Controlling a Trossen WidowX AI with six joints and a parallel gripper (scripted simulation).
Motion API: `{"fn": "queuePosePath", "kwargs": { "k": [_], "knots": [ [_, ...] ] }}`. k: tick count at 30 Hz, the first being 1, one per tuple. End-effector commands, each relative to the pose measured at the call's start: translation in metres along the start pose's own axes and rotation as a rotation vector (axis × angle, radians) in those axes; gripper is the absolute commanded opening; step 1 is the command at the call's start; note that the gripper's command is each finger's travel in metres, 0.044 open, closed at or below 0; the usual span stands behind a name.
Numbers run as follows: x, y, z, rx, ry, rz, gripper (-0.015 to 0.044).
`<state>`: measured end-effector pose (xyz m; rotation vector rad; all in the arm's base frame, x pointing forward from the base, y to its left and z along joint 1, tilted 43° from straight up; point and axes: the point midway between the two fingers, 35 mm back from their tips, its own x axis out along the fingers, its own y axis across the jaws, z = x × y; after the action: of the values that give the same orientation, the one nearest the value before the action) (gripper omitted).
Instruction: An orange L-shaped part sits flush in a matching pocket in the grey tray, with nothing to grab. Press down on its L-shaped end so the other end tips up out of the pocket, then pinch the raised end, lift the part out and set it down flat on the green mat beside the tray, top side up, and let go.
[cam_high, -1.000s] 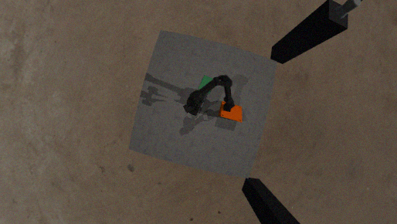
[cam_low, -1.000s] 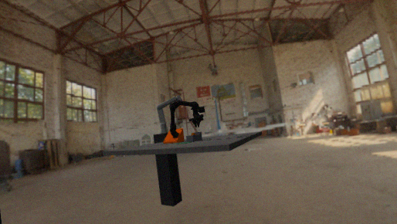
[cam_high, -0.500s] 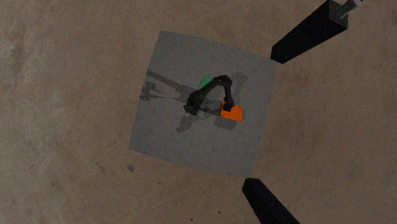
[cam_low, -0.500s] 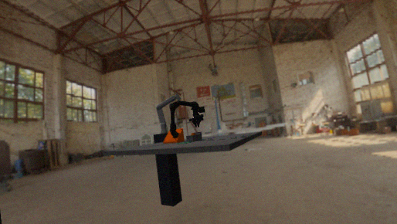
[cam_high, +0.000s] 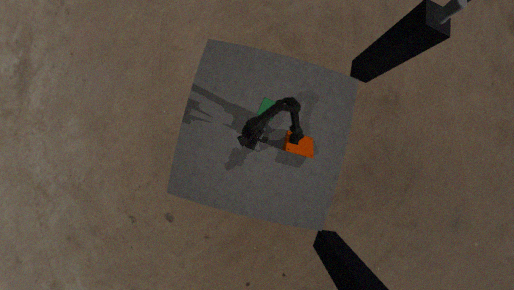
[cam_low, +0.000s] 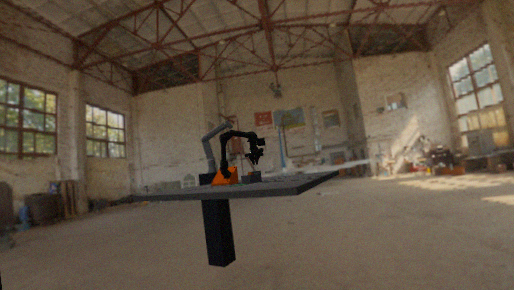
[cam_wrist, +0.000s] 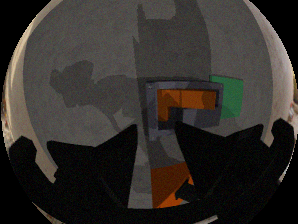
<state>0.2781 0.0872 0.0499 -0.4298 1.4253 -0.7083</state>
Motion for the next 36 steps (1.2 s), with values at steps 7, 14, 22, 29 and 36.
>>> {"fn": "queuePosePath", "kwargs": {
  "k": [7, 14, 22, 29, 36],
  "knots": [
    [0.000, 0.000, 0.000, -0.002, -0.002, 0.001, 0.0180],
    [0.000, 0.000, 0.000, -0.002, -0.002, 0.001, 0.0180],
    [0.000, 0.000, 0.000, -0.002, -0.002, 0.001, 0.0180],
    [0.022, 0.001, 0.001, 0.001, 0.003, -0.001, 0.0180],
    [0.070, -0.002, -0.002, 0.003, 0.010, -0.007, 0.0180]
  ]
}}
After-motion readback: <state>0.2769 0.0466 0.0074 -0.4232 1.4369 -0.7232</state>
